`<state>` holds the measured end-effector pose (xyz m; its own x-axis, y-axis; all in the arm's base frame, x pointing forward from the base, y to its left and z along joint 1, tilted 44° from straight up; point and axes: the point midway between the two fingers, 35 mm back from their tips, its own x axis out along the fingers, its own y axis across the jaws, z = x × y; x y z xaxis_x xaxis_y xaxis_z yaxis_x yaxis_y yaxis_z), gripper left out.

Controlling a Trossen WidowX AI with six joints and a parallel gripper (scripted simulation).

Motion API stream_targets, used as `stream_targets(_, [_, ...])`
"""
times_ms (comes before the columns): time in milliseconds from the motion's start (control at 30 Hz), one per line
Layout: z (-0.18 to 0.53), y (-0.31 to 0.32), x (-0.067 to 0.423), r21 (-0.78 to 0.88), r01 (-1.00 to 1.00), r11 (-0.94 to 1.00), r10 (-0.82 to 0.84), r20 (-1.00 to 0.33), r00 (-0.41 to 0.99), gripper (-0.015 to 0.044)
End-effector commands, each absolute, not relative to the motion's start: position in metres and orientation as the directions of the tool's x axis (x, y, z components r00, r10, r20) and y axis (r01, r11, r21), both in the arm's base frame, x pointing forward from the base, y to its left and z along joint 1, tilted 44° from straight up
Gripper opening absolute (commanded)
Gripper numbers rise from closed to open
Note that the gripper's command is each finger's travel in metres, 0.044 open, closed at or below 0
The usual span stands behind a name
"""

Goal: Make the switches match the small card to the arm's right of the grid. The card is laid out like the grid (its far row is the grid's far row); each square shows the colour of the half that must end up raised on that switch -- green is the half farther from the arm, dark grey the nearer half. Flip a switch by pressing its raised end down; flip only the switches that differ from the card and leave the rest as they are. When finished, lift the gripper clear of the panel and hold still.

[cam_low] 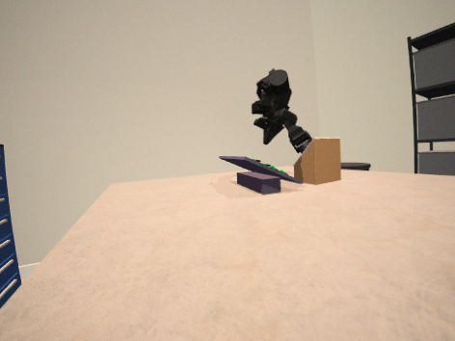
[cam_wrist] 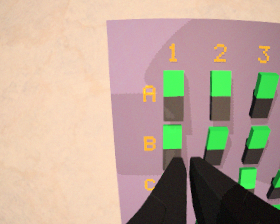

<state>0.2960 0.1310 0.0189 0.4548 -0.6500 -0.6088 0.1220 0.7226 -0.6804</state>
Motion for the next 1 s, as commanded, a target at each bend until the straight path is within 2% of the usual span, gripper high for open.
stream_targets(0, [0.010, 0.123, 0.307, -0.675, 0.126, 0.727, -0.642, -0.602, 0.476, 0.0000])
stream_targets(967, [-0.014, 0.095, 0.326, -0.677, 0.129, 0.724, -0.641, -0.593, 0.488, 0.0000])
